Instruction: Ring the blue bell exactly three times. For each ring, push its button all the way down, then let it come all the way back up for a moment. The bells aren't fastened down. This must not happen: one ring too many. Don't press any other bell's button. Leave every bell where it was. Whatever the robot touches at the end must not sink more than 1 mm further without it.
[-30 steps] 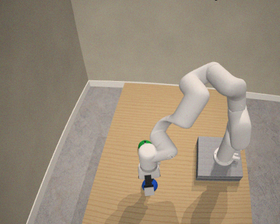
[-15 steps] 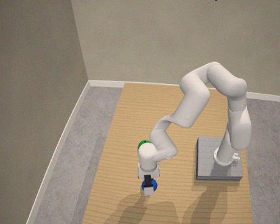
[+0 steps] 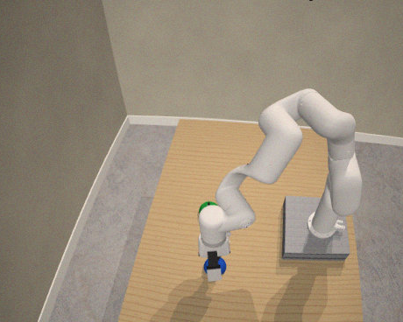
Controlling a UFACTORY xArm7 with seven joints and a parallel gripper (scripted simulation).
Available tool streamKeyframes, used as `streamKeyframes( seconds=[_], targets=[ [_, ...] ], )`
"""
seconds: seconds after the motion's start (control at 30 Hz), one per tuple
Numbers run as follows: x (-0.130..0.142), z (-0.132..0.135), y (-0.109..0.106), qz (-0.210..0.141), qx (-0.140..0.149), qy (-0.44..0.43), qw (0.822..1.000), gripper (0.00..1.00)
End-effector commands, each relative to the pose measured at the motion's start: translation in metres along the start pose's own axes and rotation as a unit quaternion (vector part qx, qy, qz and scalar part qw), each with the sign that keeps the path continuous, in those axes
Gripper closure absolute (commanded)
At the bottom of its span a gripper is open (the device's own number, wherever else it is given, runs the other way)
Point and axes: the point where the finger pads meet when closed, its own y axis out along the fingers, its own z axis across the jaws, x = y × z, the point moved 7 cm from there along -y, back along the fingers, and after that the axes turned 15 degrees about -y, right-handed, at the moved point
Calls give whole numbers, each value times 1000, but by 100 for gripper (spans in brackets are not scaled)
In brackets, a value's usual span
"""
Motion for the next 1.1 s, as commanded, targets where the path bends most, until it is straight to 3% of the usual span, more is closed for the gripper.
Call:
streamKeyframes(
  seconds=[0.0,1.07],
  targets=[
    [0,1,-1,0,2,0,1000,100],
    [0,2,-8,0,2,0,1000,100]
  ],
)
